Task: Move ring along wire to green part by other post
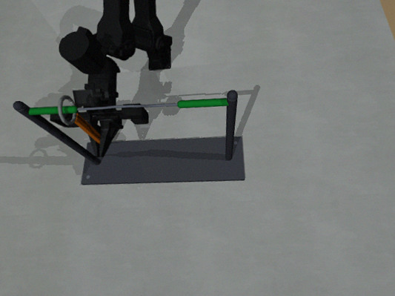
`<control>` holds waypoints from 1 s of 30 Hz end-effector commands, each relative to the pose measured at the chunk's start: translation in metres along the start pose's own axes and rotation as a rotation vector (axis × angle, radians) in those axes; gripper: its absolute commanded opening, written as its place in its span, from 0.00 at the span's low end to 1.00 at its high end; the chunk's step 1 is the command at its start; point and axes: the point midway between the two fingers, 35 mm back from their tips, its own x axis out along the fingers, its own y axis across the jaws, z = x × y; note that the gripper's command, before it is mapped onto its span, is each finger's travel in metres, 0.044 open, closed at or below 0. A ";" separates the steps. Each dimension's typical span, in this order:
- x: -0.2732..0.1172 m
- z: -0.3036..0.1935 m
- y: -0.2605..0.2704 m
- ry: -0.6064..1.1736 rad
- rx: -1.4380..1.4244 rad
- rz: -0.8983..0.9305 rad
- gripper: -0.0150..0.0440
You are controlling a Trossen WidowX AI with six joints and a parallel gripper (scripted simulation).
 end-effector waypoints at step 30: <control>0.001 0.004 0.004 -0.005 -0.001 -0.004 0.00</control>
